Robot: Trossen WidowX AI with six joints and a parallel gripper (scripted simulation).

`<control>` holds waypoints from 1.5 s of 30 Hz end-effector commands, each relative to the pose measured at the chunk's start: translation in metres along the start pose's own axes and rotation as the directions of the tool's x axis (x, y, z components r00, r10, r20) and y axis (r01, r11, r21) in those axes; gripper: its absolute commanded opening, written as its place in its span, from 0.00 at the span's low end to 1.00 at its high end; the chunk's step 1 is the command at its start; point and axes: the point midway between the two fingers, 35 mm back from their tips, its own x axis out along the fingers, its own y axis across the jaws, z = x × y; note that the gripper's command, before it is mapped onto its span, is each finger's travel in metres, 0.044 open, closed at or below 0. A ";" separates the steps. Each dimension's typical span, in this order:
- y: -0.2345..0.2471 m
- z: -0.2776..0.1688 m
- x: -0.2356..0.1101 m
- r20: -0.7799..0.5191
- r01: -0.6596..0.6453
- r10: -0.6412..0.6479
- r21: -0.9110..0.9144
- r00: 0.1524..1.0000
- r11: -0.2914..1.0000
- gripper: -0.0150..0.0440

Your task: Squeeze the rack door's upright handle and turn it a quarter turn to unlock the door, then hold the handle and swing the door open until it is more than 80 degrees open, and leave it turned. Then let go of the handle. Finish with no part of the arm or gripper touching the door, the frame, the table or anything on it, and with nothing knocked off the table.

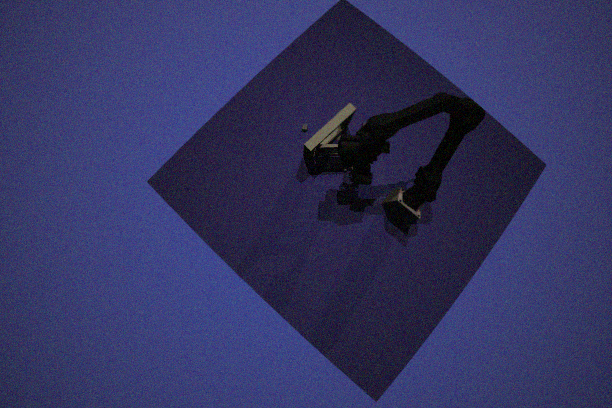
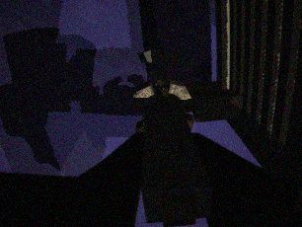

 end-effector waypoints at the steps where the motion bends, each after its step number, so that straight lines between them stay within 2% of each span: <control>1: 0.007 0.002 0.000 0.005 0.004 -0.005 0.075 1.000 0.997 0.28; 25: 0.059 0.022 0.000 0.007 0.000 -0.003 0.401 1.000 0.916 0.28; 45: 0.100 0.056 -0.001 0.009 -0.006 -0.001 0.673 1.000 0.740 0.28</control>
